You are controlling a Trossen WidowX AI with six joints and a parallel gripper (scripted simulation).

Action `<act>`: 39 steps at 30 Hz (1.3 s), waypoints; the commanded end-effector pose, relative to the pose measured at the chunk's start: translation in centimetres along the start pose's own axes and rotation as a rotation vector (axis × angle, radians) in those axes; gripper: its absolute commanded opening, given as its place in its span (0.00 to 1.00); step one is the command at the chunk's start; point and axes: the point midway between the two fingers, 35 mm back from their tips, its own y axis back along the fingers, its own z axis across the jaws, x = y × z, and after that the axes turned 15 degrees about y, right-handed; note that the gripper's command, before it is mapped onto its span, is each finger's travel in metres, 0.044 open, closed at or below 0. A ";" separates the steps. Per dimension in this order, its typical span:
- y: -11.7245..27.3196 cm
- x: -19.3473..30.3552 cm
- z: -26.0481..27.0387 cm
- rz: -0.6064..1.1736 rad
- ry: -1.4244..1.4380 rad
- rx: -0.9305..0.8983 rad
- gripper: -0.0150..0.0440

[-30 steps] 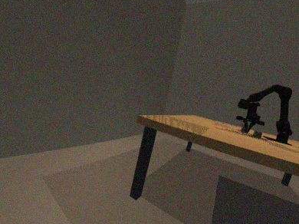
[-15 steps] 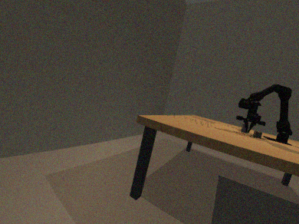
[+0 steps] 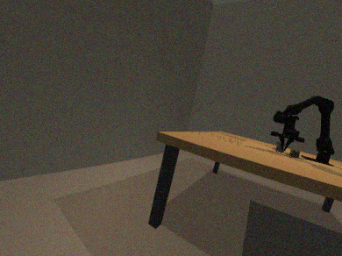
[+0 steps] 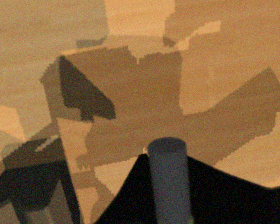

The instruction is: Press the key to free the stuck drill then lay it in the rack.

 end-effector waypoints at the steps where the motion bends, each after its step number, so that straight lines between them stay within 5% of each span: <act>1: 0.3 0.0 0.0 0.001 -0.006 0.002 0.25; 39: 2.7 0.1 0.2 0.001 -0.006 0.002 0.25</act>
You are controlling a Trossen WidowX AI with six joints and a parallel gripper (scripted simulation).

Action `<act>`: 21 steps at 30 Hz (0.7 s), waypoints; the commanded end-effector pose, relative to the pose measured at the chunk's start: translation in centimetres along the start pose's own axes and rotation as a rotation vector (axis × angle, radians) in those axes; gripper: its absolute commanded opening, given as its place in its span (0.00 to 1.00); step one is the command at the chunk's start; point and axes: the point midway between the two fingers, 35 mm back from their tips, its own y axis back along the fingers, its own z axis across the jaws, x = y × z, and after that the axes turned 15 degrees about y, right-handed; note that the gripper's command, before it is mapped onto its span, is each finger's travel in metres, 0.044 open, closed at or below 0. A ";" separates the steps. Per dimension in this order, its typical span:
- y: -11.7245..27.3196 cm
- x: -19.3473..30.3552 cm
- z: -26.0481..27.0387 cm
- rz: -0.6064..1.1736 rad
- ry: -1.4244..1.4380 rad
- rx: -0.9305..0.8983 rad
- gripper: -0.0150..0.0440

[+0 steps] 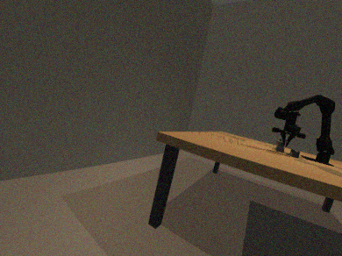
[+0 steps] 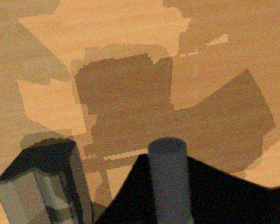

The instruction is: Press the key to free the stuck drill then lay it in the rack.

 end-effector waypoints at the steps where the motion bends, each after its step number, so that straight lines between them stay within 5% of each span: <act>1: 0.3 0.0 -0.1 0.000 -0.005 0.003 0.25; 21: 1.1 -0.2 0.6 0.000 -0.005 0.002 0.25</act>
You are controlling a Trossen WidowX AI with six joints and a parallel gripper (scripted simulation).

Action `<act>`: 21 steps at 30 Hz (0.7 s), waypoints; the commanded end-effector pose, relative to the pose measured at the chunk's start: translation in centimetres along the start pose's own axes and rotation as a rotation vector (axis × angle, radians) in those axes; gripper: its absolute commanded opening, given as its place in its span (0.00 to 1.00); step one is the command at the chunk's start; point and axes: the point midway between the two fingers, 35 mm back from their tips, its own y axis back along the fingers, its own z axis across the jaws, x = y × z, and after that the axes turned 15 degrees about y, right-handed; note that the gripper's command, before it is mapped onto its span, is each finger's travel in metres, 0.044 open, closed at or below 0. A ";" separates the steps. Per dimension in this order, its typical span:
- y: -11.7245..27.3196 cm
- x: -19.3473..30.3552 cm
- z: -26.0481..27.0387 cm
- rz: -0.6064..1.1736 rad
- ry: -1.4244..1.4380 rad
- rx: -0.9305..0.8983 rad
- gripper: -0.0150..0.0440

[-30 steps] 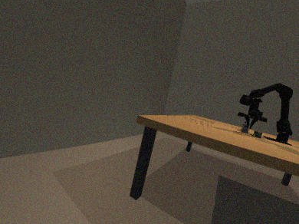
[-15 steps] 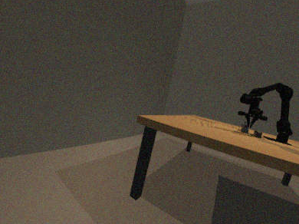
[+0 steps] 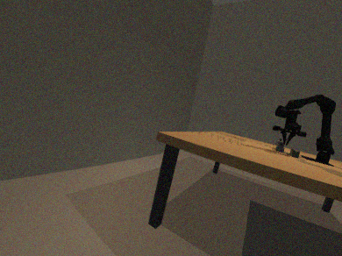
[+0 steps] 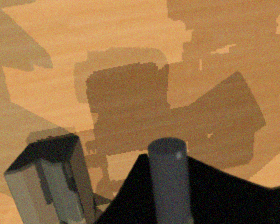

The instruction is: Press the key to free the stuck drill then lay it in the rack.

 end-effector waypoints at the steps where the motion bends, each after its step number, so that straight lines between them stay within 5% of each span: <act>1: 0.0 -0.3 0.7 0.001 -0.002 -0.001 0.25; 21: -0.2 -1.8 4.1 -0.001 -0.002 -0.004 0.25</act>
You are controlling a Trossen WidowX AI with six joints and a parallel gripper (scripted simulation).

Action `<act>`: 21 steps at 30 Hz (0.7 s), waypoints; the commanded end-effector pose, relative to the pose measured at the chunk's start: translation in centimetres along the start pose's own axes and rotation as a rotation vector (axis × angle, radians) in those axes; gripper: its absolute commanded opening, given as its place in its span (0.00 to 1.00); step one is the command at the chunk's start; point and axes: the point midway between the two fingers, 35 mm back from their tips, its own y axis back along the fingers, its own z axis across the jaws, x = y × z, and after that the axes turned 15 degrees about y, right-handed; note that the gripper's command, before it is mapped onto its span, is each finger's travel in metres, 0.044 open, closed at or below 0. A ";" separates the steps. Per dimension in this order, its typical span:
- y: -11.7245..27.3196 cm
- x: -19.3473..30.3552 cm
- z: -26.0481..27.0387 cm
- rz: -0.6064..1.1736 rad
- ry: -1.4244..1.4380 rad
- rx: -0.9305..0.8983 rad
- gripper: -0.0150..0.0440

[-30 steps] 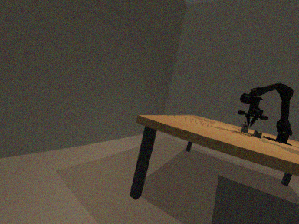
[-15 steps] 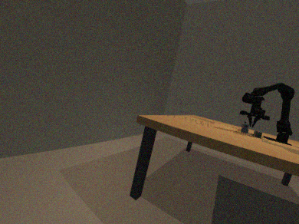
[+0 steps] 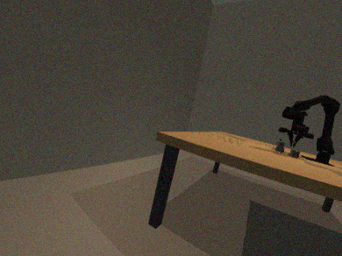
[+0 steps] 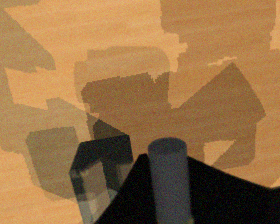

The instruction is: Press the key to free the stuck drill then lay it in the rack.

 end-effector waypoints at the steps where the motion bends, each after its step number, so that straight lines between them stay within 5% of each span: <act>1: 0.0 -0.3 0.6 -0.001 -0.003 0.002 0.25; 21: -1.3 -1.4 2.8 -0.002 -0.003 0.000 0.25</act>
